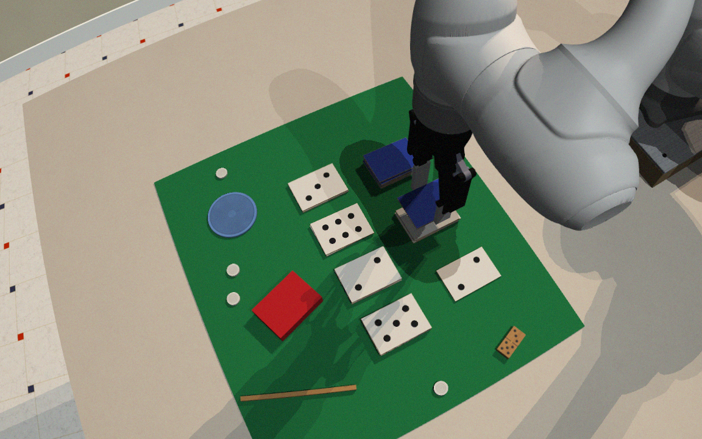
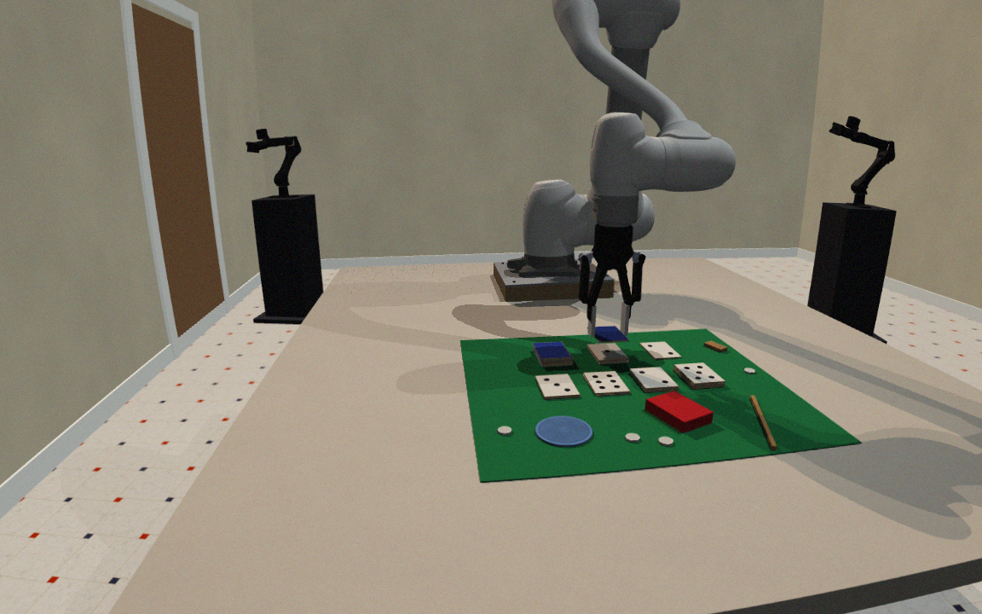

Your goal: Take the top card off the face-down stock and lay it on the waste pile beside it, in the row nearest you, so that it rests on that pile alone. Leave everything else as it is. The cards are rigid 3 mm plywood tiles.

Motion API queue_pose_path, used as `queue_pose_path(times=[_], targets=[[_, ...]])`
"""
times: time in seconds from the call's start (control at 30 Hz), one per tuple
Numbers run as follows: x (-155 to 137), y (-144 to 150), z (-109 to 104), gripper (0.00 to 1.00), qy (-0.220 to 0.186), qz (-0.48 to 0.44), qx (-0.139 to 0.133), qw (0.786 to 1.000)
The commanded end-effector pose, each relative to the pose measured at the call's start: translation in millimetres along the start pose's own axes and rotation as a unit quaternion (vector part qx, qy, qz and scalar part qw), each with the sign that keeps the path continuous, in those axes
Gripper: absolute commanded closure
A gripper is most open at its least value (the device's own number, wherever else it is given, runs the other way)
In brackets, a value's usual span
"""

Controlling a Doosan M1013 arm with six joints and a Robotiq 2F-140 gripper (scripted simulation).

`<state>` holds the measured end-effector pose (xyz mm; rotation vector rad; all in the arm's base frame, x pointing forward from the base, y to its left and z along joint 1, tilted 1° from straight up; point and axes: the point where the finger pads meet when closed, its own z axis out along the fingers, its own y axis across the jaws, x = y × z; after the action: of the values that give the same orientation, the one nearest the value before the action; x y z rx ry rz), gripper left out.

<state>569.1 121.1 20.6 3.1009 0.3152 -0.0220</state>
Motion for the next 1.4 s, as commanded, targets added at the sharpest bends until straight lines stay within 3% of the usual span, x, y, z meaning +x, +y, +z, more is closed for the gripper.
queue_pose_path(times=[0.0, 0.5, 1.37], targets=[[0.7, -2.6, 10.1, 0.57, 0.001, 0.0, 0.001, 1.0], [0.7, -3.6, 27.5, 0.57, 0.001, 0.0, 0.001, 1.0], [1.0, -3.6, 29.7, 0.57, 0.001, 0.0, 0.001, 1.0]])
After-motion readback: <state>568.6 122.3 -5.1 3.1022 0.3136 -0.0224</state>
